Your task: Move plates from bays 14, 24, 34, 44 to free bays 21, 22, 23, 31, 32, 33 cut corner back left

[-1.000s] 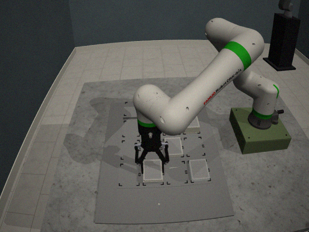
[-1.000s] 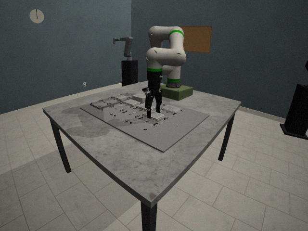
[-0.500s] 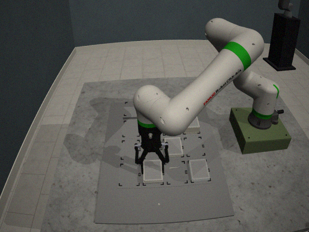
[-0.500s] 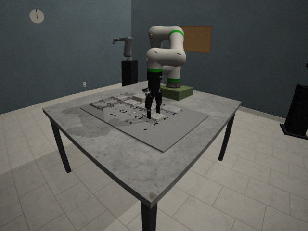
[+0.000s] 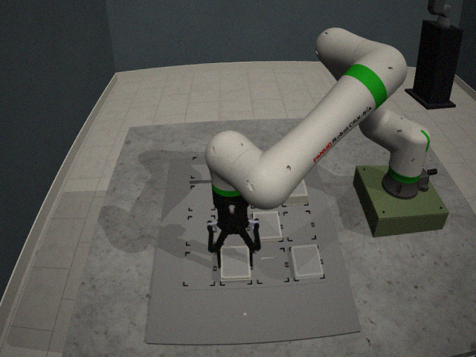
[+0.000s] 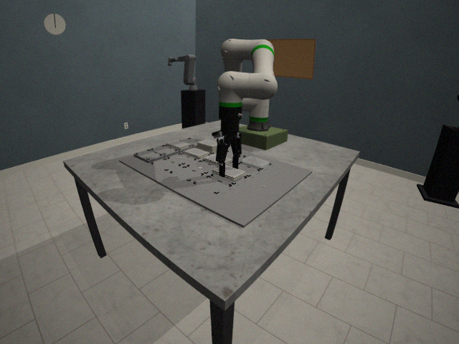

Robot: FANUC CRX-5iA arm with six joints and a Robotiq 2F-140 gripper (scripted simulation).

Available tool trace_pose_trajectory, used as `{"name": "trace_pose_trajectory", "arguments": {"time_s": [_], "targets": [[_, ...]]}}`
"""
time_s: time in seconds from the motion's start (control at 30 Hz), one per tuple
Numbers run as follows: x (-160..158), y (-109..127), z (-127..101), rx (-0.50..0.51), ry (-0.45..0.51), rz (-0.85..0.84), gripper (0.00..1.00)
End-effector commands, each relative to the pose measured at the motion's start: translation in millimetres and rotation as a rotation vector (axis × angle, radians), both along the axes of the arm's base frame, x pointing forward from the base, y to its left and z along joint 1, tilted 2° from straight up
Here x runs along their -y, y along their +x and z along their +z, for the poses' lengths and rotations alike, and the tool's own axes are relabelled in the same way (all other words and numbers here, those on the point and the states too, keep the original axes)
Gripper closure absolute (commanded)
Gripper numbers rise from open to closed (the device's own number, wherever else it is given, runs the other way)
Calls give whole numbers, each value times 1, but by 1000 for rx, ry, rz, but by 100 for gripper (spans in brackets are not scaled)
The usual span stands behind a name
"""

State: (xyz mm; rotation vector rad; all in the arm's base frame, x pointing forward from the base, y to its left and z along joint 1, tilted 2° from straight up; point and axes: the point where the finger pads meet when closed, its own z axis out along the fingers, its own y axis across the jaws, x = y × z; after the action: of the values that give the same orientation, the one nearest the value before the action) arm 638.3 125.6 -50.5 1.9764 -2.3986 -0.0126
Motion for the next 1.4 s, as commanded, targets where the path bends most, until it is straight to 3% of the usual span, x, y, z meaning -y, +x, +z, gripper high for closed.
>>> {"name": "trace_pose_trajectory", "arguments": {"time_s": [0.0,1.37], "targets": [[0,1,1,3,0,0,90],[0,1,-5,3,0,0,90]]}}
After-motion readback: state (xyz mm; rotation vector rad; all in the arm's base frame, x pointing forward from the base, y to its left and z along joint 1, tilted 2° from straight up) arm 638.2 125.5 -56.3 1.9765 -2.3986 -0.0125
